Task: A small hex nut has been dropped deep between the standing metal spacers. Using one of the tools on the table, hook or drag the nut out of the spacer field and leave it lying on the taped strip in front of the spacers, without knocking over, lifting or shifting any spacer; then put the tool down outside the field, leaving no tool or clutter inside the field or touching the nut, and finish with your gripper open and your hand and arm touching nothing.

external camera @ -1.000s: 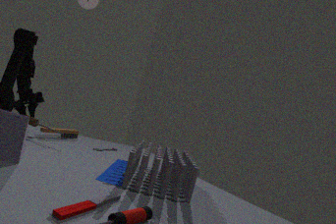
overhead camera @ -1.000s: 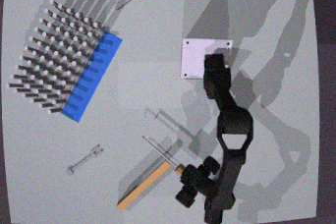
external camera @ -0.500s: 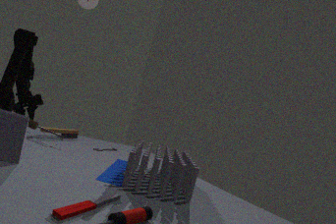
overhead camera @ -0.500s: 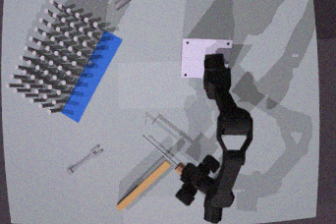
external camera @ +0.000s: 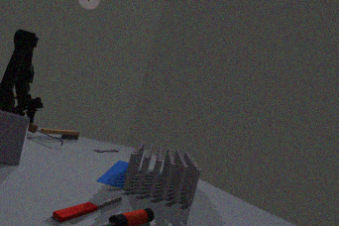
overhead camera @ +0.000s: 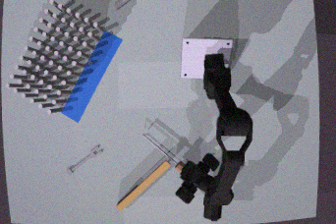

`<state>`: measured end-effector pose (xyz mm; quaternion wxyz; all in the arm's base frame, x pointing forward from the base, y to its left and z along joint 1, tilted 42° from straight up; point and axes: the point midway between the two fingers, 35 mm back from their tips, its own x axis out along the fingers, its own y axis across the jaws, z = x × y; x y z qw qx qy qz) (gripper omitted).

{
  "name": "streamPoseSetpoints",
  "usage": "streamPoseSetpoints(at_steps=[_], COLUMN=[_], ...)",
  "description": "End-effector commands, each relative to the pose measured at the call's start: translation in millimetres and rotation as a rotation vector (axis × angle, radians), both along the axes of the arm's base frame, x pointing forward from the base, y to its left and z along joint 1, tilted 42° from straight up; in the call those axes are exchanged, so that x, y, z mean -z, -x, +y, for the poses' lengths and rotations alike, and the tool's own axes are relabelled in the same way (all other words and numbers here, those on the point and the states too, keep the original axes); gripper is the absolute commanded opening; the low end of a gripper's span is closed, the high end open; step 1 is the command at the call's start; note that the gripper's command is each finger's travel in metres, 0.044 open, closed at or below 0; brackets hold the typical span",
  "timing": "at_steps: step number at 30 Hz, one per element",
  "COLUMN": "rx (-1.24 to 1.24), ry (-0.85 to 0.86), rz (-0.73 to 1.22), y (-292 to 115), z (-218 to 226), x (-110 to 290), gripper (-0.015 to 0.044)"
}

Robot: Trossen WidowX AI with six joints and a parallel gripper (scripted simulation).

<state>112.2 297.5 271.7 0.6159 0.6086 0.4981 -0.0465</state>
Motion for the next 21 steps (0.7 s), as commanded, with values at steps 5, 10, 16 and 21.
streamPoseSetpoints(at_steps=[5, 10, 16, 21], rx=[0.008, 0.0, 0.0, 0.0], ry=[0.005, 0.0, 0.0, 0.0], rz=[0.0, 0.0, 0.0, 0.0], y=[-0.9, -0.2, -0.2, -0.2], z=[2.0, 3.3, 3.3, 3.3], x=[8.3, 6.4, 6.4, 6.4], gripper=[0.0, 0.0026, 0.0184, 0.0315])
